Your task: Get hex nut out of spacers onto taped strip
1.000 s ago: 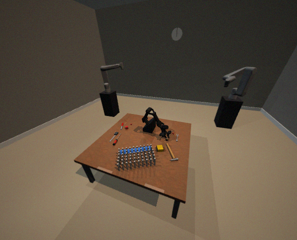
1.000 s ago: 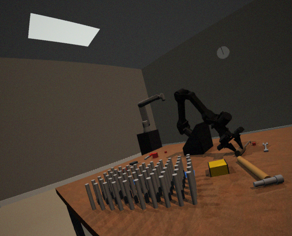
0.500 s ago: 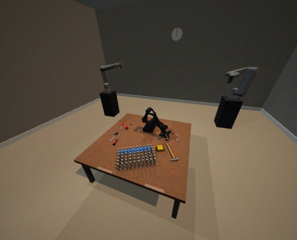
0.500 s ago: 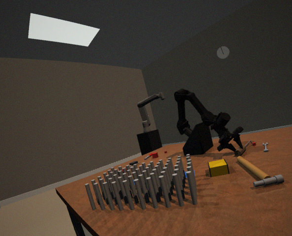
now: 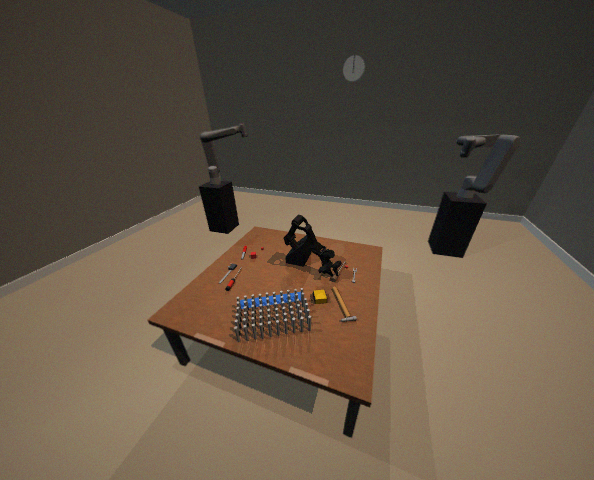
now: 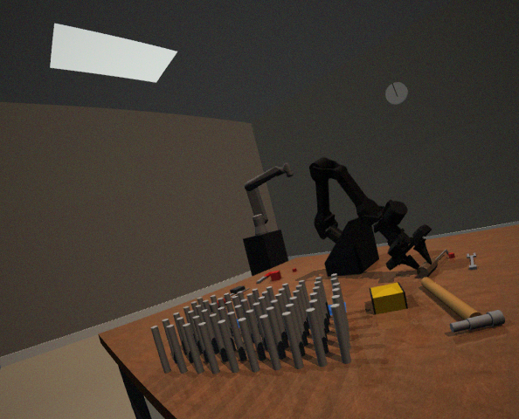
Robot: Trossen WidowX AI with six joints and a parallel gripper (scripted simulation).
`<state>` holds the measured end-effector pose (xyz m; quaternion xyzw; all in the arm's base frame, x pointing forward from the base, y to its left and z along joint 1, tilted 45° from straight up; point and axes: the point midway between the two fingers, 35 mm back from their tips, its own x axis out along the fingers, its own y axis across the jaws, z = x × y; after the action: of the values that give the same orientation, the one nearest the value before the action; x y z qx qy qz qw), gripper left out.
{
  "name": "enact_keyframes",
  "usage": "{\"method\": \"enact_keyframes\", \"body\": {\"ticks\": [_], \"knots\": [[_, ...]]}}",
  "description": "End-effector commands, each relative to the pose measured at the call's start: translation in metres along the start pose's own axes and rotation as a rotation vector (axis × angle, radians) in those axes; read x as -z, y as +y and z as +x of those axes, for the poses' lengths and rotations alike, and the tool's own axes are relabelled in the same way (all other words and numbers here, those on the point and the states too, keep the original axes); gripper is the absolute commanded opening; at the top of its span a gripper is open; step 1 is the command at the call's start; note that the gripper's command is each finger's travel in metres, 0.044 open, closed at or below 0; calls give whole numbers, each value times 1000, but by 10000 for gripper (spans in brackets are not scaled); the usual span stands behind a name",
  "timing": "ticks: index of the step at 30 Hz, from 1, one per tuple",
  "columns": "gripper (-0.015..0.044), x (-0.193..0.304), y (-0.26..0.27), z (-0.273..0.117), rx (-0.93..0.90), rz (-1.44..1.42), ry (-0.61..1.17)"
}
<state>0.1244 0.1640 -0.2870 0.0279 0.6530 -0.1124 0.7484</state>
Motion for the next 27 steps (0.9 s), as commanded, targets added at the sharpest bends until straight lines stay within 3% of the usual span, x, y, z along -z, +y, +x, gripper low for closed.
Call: {"method": "enact_keyframes", "body": {"ticks": [1, 27], "knots": [[0, 2, -6, 2, 3, -1, 1], [0, 2, -7, 2, -59, 13, -18]]}}
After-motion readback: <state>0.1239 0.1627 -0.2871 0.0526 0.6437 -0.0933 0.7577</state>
